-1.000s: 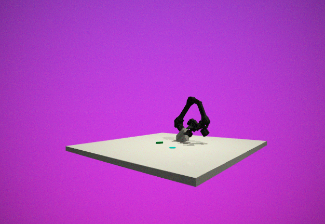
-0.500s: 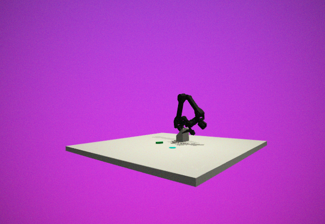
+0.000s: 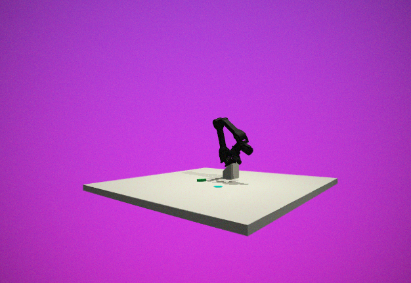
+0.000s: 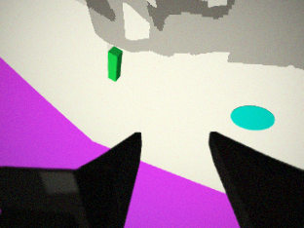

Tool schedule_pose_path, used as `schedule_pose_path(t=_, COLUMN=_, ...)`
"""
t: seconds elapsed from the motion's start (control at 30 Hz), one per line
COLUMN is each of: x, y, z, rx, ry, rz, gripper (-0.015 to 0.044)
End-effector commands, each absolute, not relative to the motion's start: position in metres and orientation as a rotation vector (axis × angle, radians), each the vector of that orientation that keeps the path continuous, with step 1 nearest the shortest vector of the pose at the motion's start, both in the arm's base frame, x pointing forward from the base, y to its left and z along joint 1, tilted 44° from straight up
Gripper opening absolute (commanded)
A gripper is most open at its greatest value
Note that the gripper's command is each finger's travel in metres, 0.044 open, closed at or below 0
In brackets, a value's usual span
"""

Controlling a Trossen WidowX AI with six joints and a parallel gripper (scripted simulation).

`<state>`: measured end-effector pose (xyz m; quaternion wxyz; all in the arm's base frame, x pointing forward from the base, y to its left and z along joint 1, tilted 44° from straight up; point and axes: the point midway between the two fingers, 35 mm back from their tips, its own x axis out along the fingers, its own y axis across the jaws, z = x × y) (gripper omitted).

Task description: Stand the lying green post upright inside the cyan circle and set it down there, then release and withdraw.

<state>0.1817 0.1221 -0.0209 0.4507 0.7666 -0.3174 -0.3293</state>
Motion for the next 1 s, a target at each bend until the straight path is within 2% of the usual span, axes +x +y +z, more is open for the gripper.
schedule_pose_path(t=0.0, x=0.212, y=0.108, z=0.006, rx=2.527, ry=-1.488, rz=-0.776, gripper=0.0233)
schedule_pose_path(t=0.27, x=0.237, y=0.085, z=0.035, rx=2.855, ry=-2.319, rz=-0.412, gripper=0.0233)
schedule_pose_path(t=0.53, x=0.251, y=0.063, z=0.059, rx=2.822, ry=-3.022, rz=0.164, gripper=0.0233)
schedule_pose_path(t=0.77, x=0.260, y=0.042, z=0.079, rx=2.480, ry=-3.574, rz=0.909, gripper=0.0233)
schedule_pose_path(t=0.97, x=0.265, y=0.022, z=0.098, rx=1.839, ry=-3.894, rz=1.753, gripper=0.0233)
